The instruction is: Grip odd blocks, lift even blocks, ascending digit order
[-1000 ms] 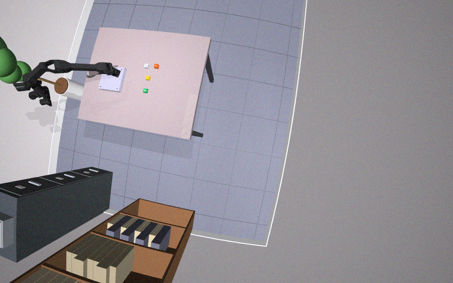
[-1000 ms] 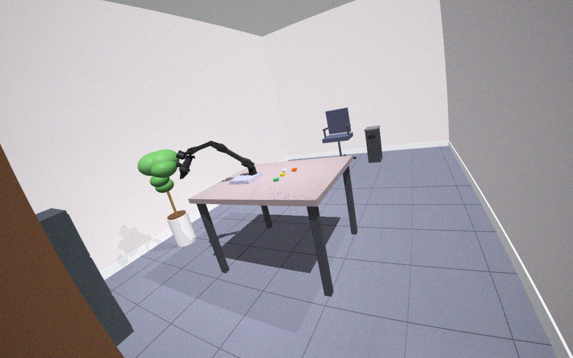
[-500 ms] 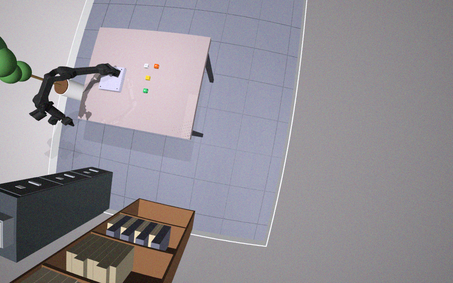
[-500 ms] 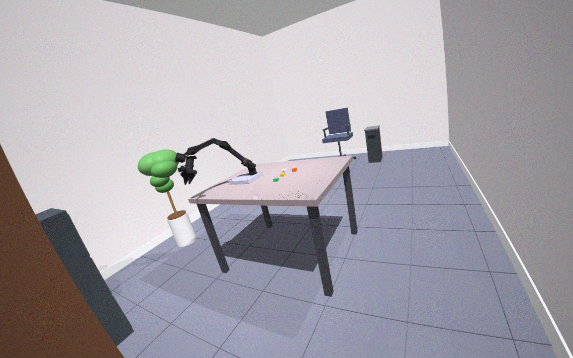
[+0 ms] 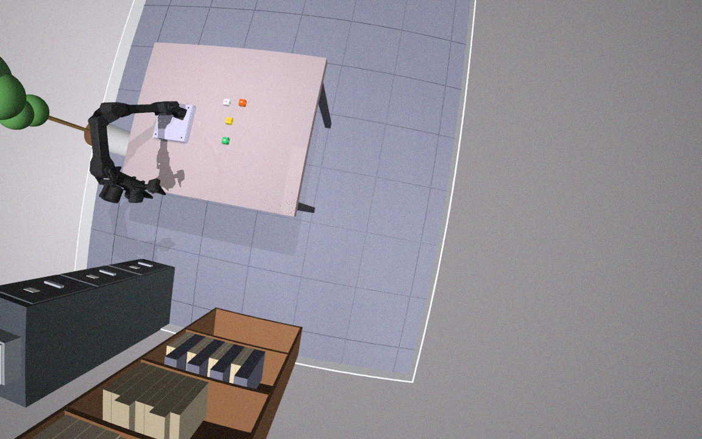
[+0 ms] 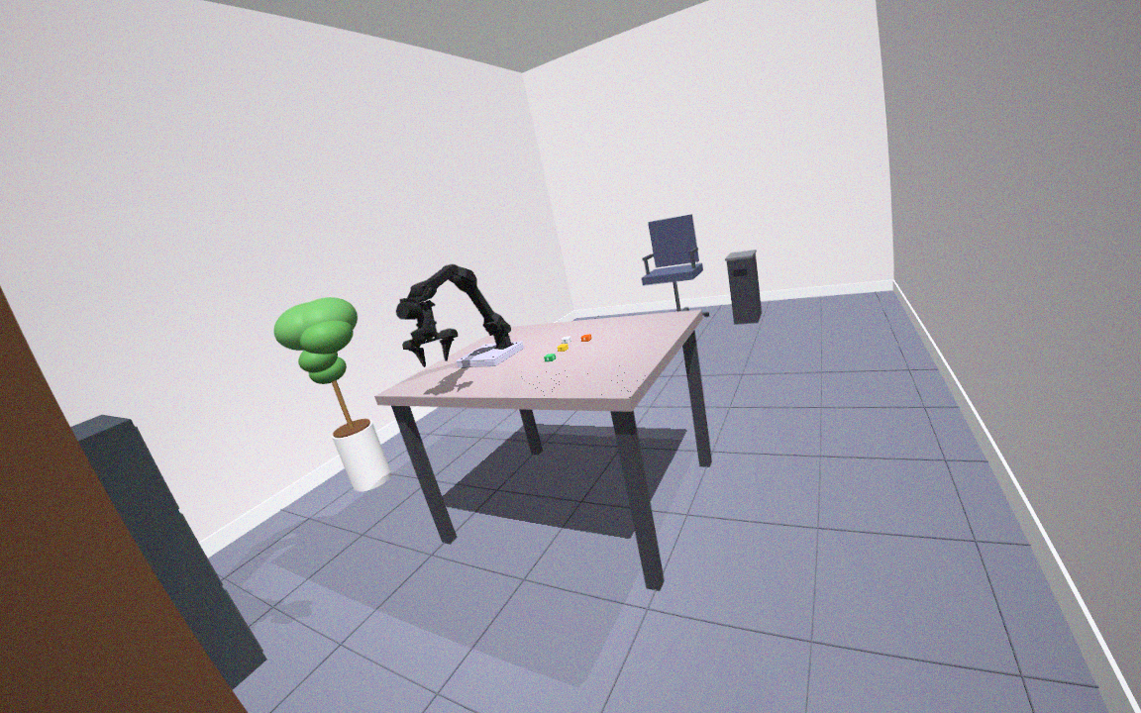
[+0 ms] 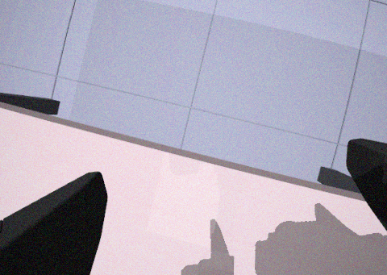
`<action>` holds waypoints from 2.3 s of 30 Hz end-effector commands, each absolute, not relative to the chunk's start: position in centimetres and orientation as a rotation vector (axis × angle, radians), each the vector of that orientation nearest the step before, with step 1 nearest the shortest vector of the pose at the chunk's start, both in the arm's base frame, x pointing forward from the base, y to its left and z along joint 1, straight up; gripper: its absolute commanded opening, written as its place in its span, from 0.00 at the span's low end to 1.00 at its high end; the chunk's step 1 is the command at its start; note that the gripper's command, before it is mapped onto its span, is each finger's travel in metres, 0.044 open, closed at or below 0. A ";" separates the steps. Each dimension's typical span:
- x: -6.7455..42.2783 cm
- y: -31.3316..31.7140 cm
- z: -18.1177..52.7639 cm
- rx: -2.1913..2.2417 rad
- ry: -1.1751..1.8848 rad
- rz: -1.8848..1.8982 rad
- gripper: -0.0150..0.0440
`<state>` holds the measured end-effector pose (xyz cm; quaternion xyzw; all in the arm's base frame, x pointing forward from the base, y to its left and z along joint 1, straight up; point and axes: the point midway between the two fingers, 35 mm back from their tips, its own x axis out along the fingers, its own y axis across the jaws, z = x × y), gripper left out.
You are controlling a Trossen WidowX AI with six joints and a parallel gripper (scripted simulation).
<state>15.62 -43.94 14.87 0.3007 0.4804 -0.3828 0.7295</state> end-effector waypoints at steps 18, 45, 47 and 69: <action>33.1 -10.3 13.8 -0.033 1.505 0.026 0.93; 32.2 -3.4 13.6 -0.153 1.542 0.142 0.93; 31.5 -0.2 13.6 -0.151 1.542 0.144 0.93; 29.6 4.8 13.5 -0.147 1.544 0.147 0.93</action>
